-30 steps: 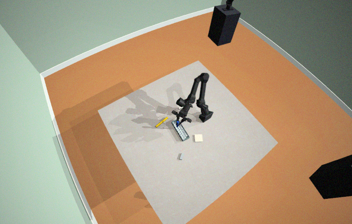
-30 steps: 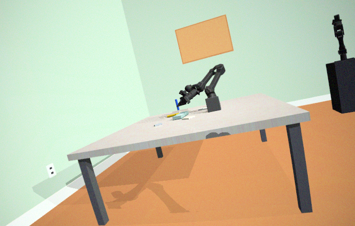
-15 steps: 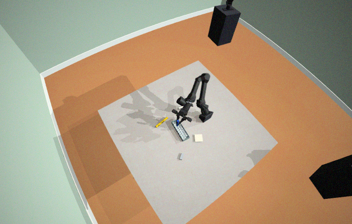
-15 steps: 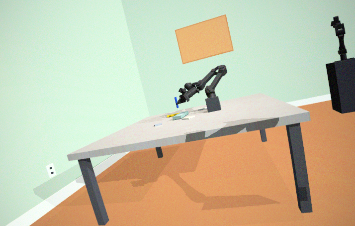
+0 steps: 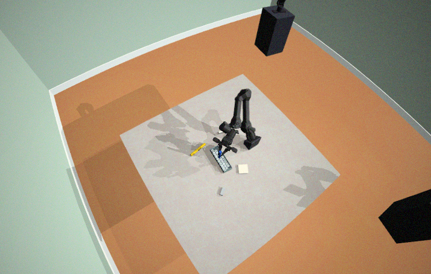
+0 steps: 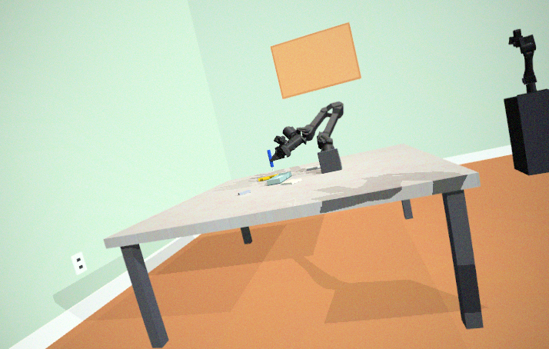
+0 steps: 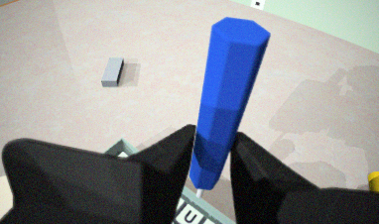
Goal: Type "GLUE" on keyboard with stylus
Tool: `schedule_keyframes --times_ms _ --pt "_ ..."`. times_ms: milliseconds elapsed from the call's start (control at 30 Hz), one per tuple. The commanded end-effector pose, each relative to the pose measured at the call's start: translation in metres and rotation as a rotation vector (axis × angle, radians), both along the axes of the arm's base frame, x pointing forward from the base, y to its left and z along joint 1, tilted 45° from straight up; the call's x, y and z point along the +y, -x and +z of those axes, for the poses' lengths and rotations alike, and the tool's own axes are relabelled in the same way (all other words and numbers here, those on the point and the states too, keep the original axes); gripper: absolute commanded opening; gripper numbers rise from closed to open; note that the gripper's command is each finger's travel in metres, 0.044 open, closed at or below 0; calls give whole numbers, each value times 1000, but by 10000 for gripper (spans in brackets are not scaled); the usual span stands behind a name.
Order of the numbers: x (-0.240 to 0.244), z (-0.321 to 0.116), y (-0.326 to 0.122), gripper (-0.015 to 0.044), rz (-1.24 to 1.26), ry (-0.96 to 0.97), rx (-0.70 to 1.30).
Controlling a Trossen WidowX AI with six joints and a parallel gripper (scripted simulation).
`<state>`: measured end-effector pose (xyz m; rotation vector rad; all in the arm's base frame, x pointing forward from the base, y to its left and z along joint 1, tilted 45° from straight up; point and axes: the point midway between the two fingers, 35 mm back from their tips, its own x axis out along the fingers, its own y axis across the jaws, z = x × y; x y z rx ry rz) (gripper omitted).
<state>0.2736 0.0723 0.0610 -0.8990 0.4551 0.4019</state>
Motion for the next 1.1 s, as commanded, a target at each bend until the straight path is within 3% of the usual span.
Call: schedule_keyframes --times_ms 0,567,667,1067 --pt "-2 -6 1 0 -5 2 8" --pt "-14 -17 1 0 -5 3 7" --pt "-14 -18 0 79 -5 3 7" --pt "-14 -20 0 81 -5 3 8"
